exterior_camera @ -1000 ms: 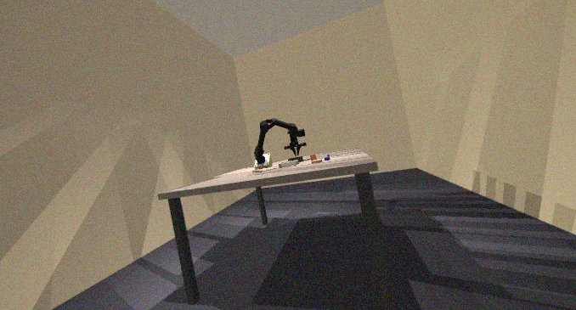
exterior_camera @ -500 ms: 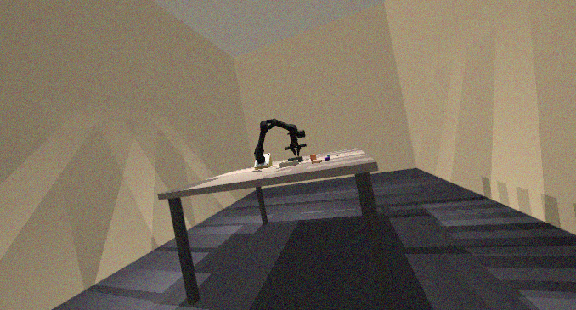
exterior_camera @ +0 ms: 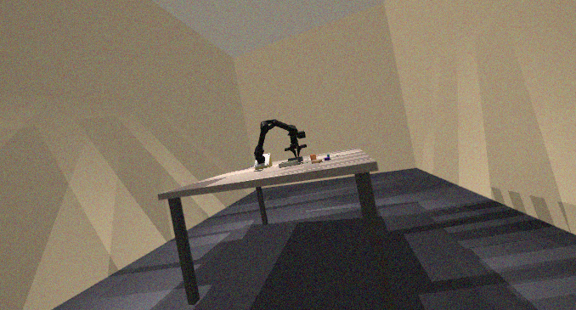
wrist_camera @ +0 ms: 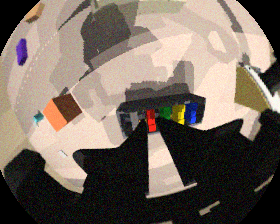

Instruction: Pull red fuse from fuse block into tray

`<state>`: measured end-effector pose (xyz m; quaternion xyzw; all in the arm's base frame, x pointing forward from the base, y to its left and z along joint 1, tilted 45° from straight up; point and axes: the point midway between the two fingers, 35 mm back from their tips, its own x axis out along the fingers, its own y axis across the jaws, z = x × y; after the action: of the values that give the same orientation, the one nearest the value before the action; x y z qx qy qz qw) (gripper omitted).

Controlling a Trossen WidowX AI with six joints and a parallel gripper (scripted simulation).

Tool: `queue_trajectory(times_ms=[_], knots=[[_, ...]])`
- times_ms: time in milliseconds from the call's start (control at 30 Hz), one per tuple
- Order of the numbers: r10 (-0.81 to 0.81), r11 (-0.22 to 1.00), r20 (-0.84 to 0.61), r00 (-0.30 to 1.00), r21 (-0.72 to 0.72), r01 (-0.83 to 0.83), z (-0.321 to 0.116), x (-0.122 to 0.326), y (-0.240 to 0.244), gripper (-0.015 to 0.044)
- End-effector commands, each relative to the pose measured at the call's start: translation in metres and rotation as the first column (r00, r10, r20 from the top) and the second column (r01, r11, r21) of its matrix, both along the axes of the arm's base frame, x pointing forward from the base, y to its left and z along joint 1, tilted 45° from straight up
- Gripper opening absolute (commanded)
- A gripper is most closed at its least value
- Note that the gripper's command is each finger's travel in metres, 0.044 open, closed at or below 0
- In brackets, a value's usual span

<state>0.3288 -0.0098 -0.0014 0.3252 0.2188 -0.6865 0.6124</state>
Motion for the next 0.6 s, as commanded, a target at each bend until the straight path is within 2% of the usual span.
queue_trajectory(times_ms=[0, 433, 567], knots=[[0.004, 1.0, -0.004, 1.0, -0.005, -0.004, -0.002, -0.0006, -0.0024, 0.0074], [-0.001, 1.0, -0.001, 1.0, 0.0, 0.001, -0.0014, -0.0004, -0.0015, 0.0001], [-0.001, 1.0, -0.001, 1.0, 0.0, 0.001, -0.0012, -0.0004, -0.0013, 0.0]])
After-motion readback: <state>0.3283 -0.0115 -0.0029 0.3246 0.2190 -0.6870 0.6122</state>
